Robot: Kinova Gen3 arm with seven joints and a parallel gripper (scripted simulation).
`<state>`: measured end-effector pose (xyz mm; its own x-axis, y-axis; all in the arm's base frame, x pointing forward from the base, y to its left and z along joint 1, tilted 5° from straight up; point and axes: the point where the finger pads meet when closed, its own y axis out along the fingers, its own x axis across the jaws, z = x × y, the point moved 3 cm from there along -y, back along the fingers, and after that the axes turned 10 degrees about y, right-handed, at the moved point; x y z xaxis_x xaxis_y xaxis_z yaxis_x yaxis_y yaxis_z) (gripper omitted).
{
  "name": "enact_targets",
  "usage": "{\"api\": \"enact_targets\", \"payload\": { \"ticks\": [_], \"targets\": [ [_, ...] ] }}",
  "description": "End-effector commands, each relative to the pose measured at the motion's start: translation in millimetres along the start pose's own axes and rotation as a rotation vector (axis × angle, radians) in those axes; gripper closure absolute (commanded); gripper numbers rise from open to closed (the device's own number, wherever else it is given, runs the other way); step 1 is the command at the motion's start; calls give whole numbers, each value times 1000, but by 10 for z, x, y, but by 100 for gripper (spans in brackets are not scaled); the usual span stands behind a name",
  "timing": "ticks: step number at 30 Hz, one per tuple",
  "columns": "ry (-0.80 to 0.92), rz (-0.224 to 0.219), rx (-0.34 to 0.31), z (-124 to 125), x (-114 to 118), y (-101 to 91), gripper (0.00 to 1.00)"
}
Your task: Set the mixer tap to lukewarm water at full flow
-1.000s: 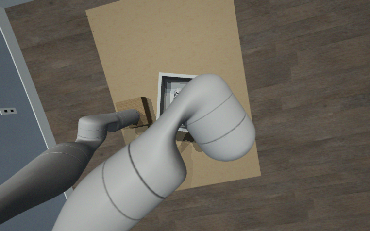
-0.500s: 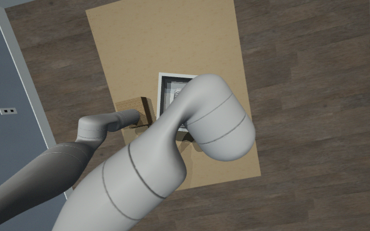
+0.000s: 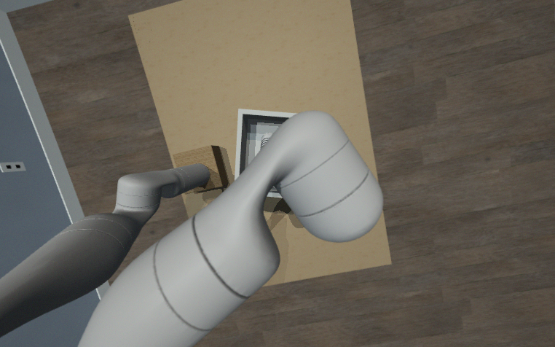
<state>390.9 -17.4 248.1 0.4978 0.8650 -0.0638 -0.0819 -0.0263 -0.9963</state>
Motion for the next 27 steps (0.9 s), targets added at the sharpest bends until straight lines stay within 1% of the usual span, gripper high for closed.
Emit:
{"api": "enact_targets", "payload": {
  "ticks": [1,12,27],
  "targets": [
    [0,-1,-2,-2,2,-5,0],
    [0,-1,-2,-2,2,21,0],
    [0,-1,-2,-2,2,137,0]
  ]
}}
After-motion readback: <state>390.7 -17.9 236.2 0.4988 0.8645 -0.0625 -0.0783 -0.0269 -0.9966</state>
